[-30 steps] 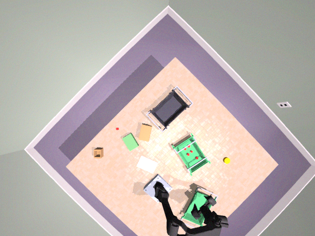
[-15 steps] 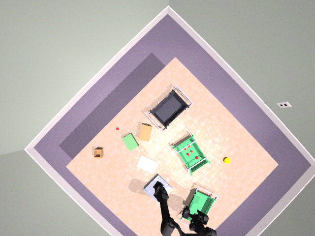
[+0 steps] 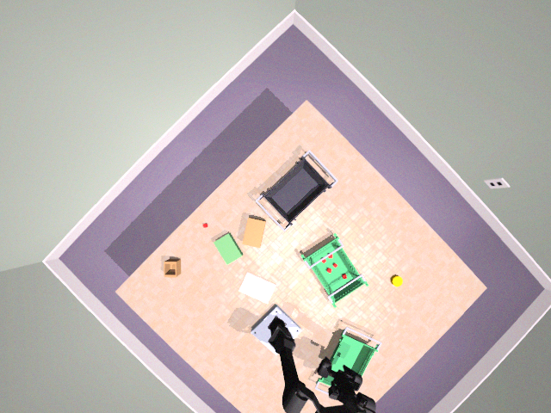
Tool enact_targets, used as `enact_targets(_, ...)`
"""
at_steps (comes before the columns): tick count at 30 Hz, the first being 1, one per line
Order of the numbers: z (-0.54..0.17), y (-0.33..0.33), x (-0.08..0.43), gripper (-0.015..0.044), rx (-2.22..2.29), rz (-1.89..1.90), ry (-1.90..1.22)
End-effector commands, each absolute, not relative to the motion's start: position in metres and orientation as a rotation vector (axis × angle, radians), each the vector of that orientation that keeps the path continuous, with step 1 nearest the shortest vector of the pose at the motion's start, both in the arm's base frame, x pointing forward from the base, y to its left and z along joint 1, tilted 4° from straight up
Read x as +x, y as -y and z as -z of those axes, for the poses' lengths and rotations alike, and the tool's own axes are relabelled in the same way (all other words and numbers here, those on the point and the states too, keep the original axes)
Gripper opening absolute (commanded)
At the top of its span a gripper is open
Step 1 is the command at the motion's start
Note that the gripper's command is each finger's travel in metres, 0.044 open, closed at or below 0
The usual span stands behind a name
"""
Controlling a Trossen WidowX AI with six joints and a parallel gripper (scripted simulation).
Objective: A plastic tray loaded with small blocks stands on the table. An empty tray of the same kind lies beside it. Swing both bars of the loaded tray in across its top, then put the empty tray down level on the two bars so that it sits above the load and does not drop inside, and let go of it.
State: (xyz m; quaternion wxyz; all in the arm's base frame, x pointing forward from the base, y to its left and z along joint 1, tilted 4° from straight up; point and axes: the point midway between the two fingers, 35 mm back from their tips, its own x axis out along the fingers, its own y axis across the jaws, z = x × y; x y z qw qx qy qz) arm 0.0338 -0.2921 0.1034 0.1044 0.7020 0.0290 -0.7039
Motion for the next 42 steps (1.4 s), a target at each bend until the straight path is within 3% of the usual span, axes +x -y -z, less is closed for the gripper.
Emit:
enact_targets(1, -0.084, 0.293, 0.034, 0.0440, 2.080, 2.077, -0.090)
enact_targets(15, -0.042, 0.294, 0.035, 0.0440, 2.080, 2.077, -0.090)
enact_targets(29, -0.042, 0.294, 0.035, 0.0235, 2.080, 2.077, -0.090)
enact_targets(42, -0.042, 0.294, 0.035, 0.0148, 2.080, 2.077, -0.090)
